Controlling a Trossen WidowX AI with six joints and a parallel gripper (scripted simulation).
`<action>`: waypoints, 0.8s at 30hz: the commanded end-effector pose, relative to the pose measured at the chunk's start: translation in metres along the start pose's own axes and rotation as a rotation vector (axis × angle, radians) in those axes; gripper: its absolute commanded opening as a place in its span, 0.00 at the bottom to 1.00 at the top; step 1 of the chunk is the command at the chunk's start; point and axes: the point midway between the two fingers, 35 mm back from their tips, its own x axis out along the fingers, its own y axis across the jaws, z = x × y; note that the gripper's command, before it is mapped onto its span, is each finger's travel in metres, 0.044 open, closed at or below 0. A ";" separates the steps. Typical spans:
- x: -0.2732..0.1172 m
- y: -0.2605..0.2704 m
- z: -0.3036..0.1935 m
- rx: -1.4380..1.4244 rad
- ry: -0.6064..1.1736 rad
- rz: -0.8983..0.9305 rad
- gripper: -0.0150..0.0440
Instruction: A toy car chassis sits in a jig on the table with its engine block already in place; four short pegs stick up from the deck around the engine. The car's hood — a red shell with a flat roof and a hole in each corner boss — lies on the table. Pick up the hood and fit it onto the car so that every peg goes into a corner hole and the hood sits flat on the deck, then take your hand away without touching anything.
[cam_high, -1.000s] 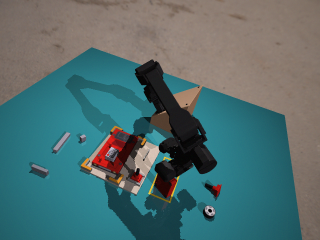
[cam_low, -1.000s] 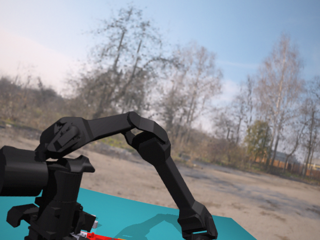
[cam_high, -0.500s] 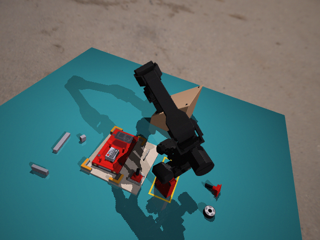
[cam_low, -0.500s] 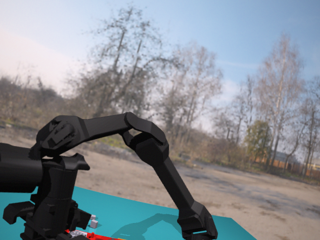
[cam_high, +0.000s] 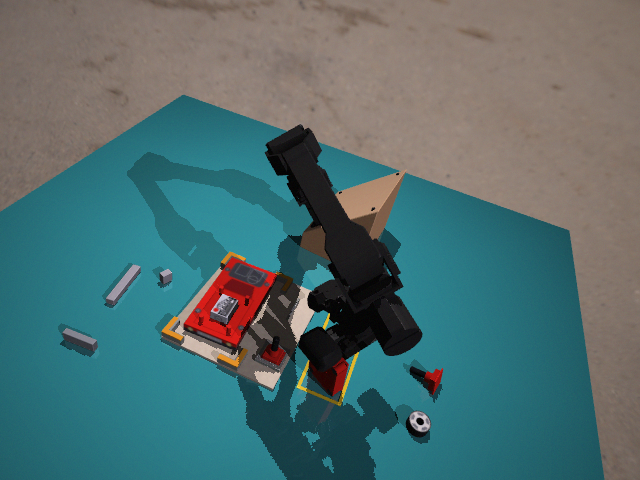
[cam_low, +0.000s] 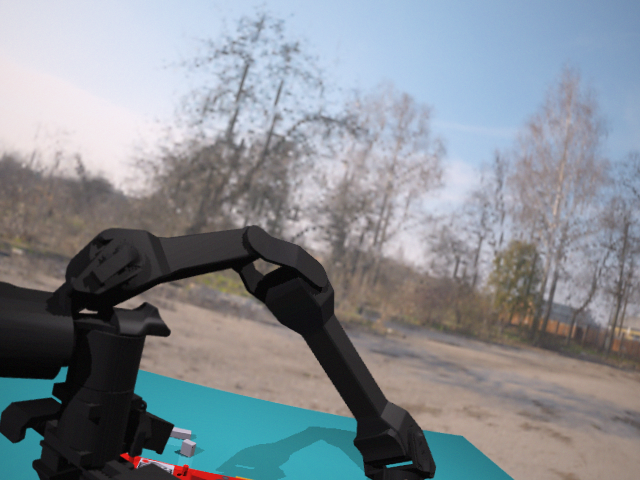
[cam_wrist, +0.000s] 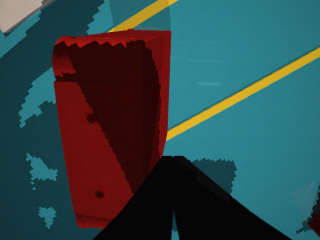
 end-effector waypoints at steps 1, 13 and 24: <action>0.000 0.004 0.000 -0.003 -0.001 0.004 0.25; 0.000 0.013 0.000 -0.002 -0.001 0.004 0.25; 0.000 0.021 0.000 -0.002 -0.002 0.005 0.25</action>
